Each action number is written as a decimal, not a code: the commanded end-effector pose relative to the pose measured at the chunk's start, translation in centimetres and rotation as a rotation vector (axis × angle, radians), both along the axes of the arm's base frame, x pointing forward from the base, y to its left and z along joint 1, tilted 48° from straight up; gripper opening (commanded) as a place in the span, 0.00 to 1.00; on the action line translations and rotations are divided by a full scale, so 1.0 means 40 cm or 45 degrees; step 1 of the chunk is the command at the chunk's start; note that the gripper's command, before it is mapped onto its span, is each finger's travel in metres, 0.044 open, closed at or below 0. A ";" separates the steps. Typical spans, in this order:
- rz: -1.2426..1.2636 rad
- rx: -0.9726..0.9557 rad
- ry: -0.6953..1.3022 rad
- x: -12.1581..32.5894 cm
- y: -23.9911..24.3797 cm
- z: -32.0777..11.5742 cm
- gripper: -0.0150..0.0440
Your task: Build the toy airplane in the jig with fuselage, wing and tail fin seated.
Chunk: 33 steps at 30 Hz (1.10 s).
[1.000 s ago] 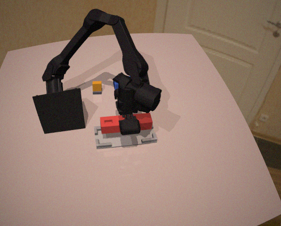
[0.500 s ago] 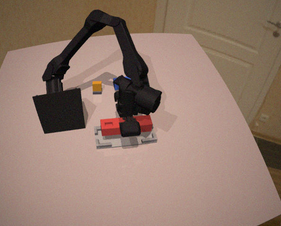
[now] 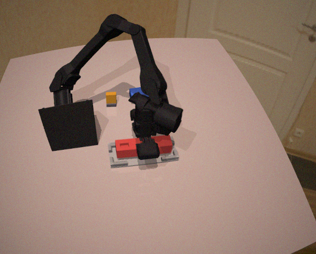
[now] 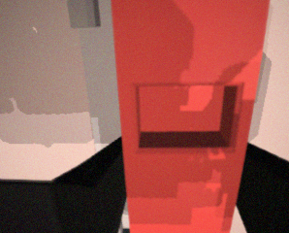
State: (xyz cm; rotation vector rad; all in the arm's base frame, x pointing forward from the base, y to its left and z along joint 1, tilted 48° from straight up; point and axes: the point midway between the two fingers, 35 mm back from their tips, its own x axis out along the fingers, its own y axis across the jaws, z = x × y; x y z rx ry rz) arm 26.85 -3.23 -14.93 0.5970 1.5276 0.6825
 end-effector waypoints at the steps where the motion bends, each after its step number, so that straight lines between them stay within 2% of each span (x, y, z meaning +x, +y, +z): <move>1: -0.011 0.006 -0.001 -0.001 0.009 -0.007 0.58; 10: 0.002 0.001 0.002 -0.002 0.007 -0.006 0.51; 15: 0.002 0.001 0.002 -0.002 0.007 -0.006 0.28; 31: 0.002 0.001 0.002 -0.002 0.007 -0.006 0.99; 33: 0.002 0.001 0.002 -0.002 0.007 -0.006 1.00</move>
